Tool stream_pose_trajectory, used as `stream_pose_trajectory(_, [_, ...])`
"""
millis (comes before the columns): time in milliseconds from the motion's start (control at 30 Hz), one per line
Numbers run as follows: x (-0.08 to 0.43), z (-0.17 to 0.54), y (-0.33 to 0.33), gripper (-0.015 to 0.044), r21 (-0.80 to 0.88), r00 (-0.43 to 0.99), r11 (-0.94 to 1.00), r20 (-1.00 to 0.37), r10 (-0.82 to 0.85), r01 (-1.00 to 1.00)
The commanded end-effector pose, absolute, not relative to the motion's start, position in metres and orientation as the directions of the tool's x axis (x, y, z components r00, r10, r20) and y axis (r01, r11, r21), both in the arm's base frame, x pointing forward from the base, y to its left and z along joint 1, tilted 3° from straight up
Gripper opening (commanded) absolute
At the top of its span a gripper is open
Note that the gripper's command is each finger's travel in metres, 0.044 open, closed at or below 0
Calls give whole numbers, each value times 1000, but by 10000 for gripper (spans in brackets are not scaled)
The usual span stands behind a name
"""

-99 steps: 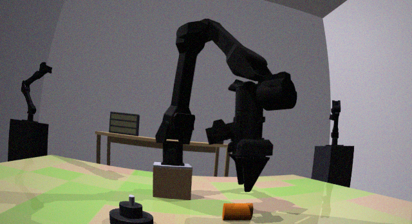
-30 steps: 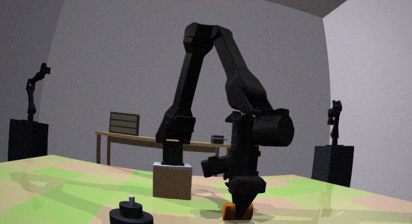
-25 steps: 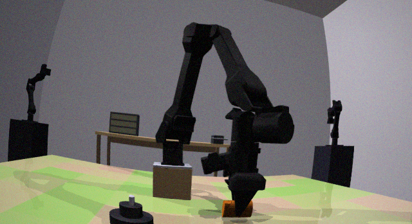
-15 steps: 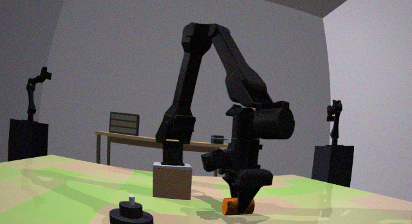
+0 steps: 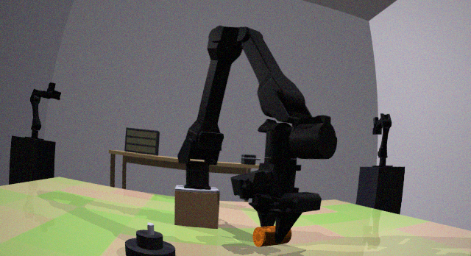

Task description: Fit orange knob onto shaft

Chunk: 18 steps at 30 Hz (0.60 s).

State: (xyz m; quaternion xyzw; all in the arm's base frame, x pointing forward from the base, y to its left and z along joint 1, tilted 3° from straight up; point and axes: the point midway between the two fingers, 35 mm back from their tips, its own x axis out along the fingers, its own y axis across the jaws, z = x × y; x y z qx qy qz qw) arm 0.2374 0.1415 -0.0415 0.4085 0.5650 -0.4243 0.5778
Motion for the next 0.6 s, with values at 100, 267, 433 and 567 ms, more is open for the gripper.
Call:
stream_pose_trajectory(100, [237,-41,141,181,-13,2,489,-1000,-31,872])
stream_pose_trajectory(267, [237,-41,141,181,-18,2,630,-1000,-31,776])
stream_pose_trajectory(433, [237,-41,141,181,-22,2,753,-1000,-31,658])
stream_pose_trajectory(567, [238,-41,141,181,-23,2,806,-1000,-31,592])
